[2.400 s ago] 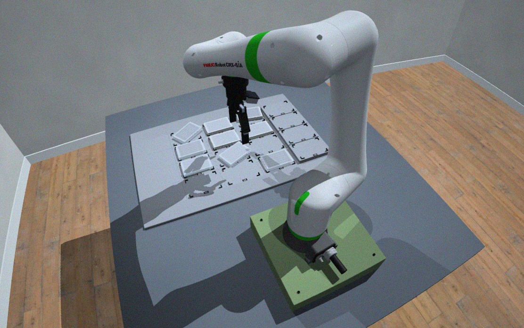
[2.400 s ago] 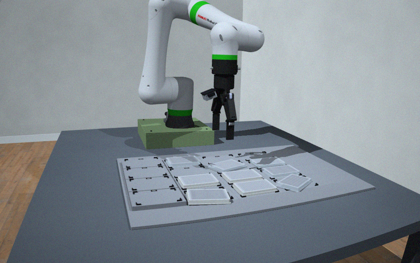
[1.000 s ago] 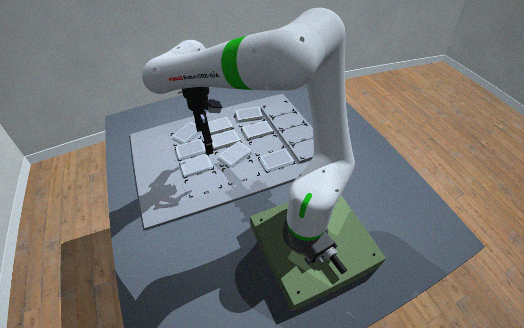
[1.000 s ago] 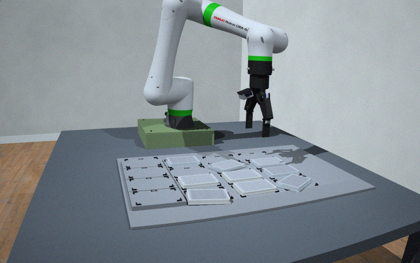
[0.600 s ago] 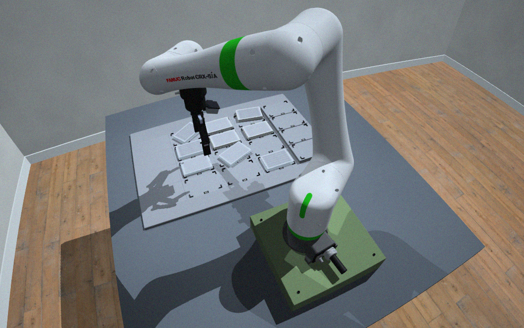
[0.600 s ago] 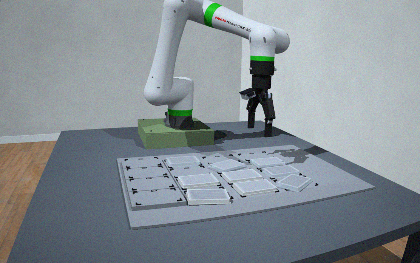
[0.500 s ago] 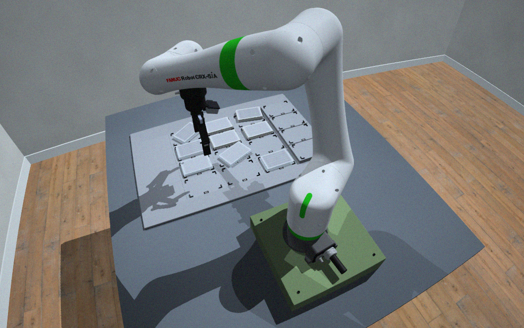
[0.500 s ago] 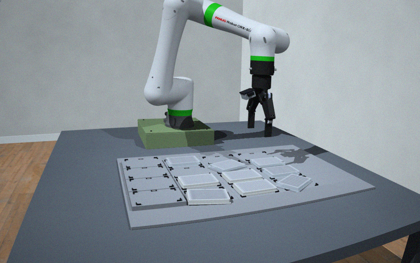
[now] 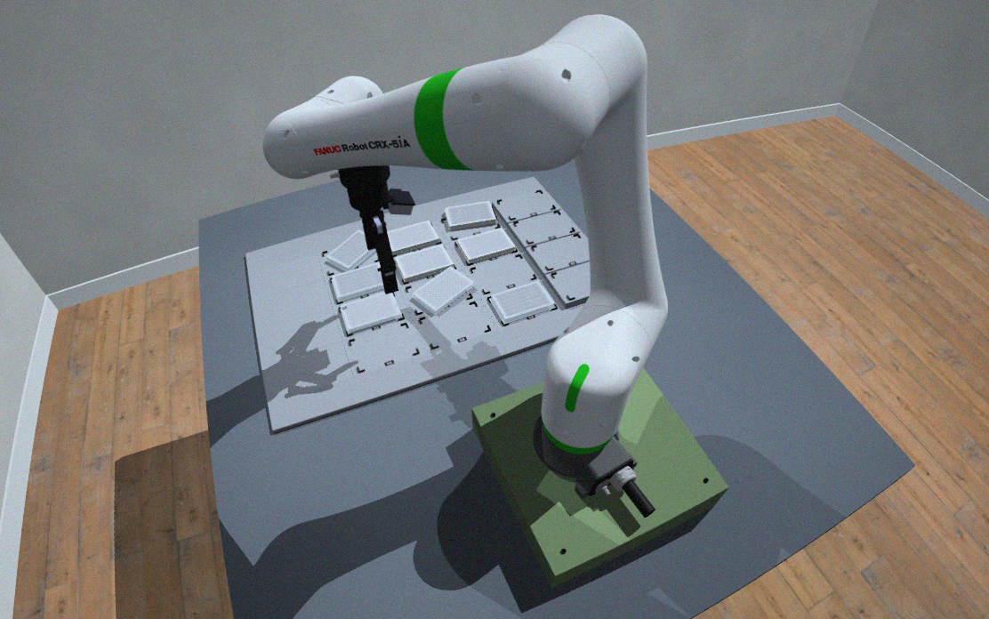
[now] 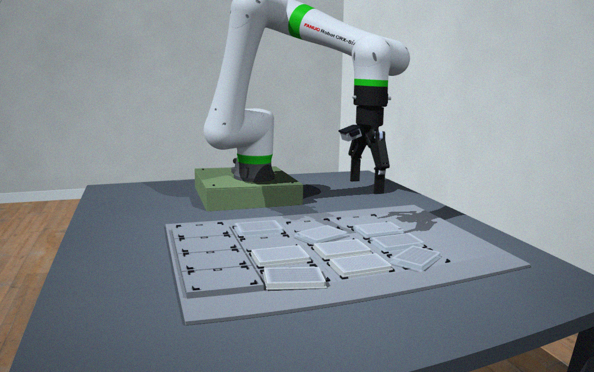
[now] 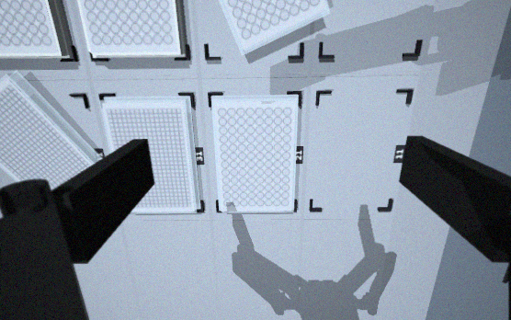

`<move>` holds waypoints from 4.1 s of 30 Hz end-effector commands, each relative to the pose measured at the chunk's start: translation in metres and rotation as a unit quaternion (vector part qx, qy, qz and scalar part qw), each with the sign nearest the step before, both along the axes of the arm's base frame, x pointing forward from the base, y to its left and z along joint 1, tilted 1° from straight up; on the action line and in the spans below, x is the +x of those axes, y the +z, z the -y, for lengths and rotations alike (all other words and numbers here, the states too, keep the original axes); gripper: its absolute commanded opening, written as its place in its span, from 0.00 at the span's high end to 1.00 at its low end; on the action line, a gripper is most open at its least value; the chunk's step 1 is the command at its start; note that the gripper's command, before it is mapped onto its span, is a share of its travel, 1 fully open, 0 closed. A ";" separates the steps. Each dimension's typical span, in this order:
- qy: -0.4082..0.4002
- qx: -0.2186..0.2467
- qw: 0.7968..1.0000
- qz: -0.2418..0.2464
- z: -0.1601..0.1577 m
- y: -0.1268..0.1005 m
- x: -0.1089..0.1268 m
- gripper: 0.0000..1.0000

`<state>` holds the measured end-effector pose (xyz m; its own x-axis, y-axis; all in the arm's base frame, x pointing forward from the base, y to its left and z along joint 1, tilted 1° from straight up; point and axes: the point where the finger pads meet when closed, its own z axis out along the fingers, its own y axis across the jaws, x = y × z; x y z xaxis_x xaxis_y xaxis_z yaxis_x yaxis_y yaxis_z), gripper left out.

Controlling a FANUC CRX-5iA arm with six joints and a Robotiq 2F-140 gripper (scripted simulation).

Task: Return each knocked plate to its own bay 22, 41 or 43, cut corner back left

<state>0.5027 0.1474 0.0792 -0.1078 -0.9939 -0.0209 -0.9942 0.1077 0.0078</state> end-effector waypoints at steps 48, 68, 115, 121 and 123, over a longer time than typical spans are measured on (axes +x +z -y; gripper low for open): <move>0.000 0.000 1.000 0.001 0.011 0.000 0.107 0.00; 0.000 0.000 1.000 0.001 0.011 0.000 0.107 0.00; 0.000 0.000 1.000 0.001 0.083 -0.001 0.099 0.00; 0.000 0.000 1.000 0.001 0.099 -0.002 0.097 0.00; 0.000 0.000 1.000 0.001 0.107 -0.002 0.097 0.00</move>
<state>0.5997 0.0500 0.0765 -0.1078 -0.9940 -0.0208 -0.9942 0.1077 0.0080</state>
